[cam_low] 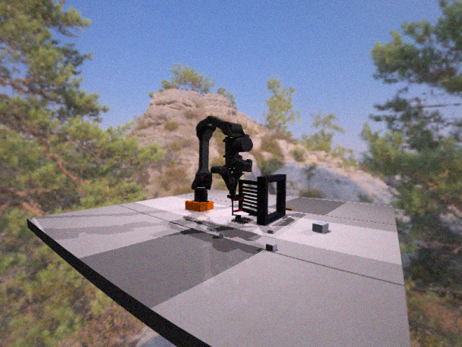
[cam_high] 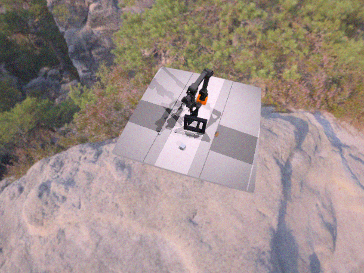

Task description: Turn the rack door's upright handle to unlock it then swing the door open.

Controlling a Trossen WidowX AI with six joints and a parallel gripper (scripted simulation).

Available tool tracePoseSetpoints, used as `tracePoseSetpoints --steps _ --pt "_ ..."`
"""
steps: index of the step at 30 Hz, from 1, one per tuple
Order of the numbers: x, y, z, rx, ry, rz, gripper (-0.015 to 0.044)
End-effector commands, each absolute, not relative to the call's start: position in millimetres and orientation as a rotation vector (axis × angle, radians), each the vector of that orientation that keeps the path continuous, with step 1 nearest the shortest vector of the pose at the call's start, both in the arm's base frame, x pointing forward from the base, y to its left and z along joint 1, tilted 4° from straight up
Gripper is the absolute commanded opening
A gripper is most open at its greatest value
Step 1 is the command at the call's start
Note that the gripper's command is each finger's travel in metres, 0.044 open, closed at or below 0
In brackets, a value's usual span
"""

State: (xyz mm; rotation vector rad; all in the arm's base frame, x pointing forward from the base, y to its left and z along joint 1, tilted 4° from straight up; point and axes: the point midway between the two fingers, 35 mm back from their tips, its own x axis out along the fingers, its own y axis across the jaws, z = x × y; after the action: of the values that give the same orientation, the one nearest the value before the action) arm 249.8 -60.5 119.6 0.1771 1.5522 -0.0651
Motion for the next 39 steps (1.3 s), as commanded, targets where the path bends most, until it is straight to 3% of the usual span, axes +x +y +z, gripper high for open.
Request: tracePoseSetpoints --steps 1,39 --pt "251.5 -68.8 119.3 0.107 1.549 -0.005 0.0017" --pt "262.9 -106.2 117.2 -0.139 1.533 0.234 0.0017"
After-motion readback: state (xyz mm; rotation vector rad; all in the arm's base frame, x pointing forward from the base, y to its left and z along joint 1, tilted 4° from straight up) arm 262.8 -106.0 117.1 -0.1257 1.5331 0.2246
